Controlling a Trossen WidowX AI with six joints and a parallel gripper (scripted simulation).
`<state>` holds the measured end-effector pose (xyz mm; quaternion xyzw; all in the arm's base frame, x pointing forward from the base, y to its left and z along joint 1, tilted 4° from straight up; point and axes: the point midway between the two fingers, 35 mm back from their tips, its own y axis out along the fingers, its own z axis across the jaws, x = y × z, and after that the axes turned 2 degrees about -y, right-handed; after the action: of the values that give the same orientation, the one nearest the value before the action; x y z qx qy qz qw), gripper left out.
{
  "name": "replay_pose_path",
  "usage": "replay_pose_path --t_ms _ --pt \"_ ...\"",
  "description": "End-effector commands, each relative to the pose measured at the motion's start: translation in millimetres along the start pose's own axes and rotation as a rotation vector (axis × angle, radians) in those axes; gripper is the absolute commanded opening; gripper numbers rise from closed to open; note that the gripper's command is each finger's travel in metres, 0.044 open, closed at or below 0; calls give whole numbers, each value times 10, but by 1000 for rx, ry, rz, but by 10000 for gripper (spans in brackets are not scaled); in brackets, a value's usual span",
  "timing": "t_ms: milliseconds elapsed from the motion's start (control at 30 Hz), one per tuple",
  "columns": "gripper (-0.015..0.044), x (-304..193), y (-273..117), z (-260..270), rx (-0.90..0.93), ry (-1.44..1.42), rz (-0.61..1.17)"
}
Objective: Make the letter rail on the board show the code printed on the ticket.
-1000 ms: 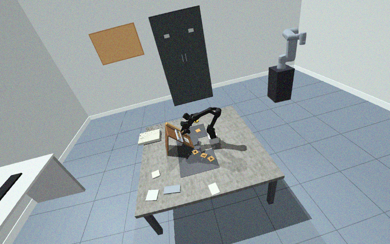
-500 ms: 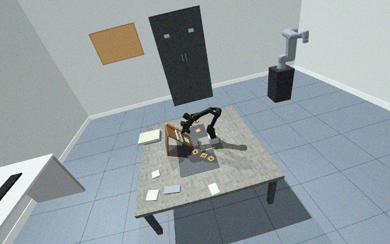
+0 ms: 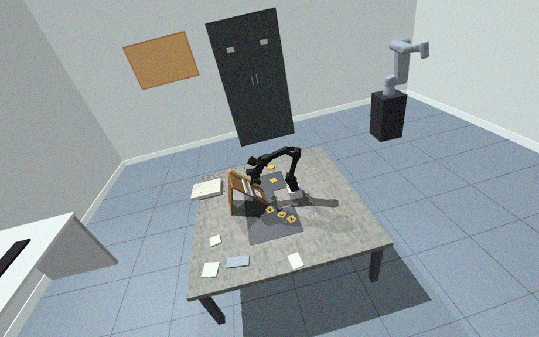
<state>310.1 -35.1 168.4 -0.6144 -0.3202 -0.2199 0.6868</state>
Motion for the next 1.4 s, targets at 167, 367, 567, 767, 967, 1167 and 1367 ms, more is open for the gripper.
replay_pose_path --t_ms 167,367,567,767,967,1167,1367 --pt "0 175 65 226 3 -10 386" --pt "0 203 53 304 -7 -33 501" --pt "0 197 70 303 -7 -33 501" --pt "0 199 109 301 -7 -33 501" --pt "0 207 138 298 -7 -33 501" --pt "0 217 166 295 -7 -33 501" --pt "0 226 194 294 -7 -33 500"
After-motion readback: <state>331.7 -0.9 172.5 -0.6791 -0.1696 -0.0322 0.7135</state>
